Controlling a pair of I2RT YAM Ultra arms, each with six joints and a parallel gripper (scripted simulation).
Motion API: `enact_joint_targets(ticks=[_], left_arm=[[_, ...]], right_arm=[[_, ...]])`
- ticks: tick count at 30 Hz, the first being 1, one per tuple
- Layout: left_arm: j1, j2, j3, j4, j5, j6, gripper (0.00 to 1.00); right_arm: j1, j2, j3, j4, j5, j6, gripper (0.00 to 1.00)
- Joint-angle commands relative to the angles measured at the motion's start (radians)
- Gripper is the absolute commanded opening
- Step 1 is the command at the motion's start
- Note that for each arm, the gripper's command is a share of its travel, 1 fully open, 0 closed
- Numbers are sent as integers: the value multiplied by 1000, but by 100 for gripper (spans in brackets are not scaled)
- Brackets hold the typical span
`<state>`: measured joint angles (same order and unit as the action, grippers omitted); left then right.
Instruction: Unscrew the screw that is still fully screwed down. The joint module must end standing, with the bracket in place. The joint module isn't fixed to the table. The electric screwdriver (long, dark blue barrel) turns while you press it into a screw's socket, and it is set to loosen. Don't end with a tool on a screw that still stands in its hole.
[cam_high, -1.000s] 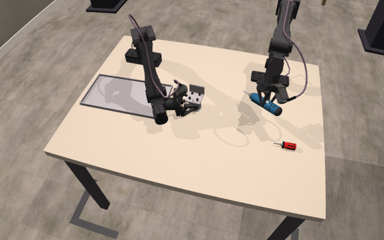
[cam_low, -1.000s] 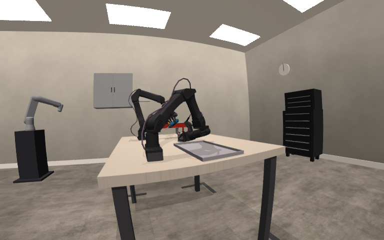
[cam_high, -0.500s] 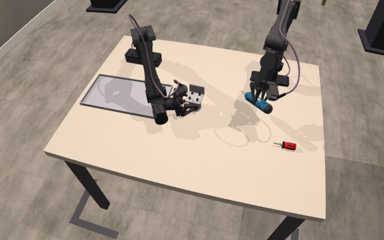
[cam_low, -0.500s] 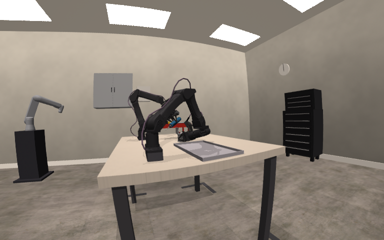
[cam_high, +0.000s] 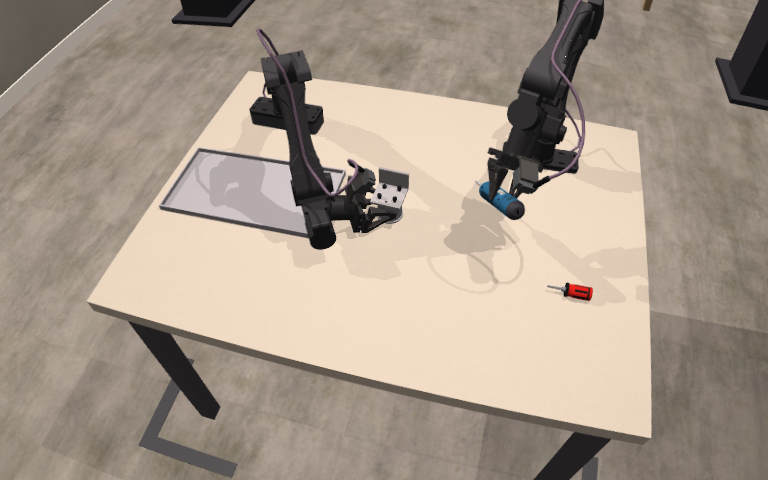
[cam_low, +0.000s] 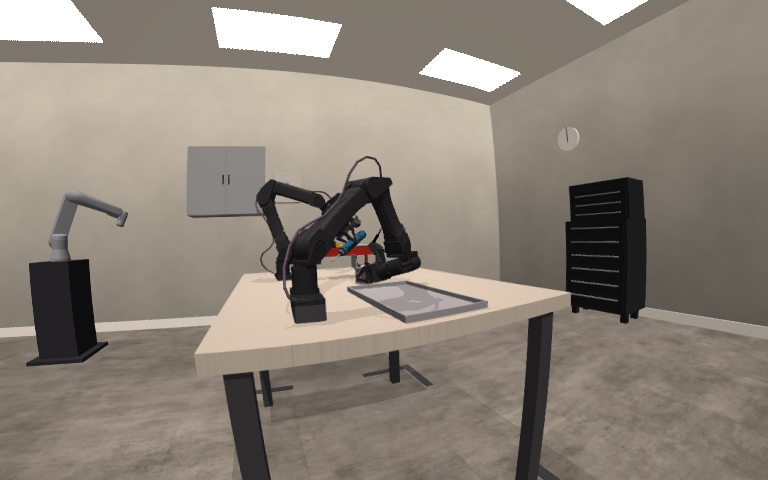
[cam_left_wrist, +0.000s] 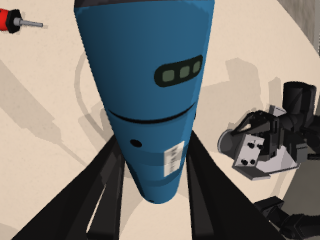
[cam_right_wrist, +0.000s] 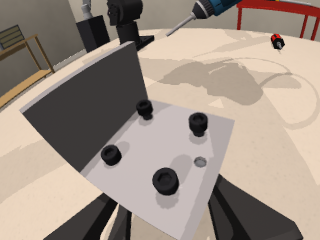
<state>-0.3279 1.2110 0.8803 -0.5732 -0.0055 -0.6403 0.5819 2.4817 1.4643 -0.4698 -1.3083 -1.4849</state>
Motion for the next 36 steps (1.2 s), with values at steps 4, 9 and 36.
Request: enact_joint_targets(ticks=[4, 9, 36], left_arm=[[-65, -64, -15, 152, 1, 80, 42], [-55, -57, 11, 169, -3, 93, 42], [-282, -168, -124, 410, -1, 282, 42]], right_arm=[[7, -2, 28, -13, -30, -8, 59], [7, -2, 28, -13, -30, -8, 59], [7, -2, 28, -13, -30, -8, 59]])
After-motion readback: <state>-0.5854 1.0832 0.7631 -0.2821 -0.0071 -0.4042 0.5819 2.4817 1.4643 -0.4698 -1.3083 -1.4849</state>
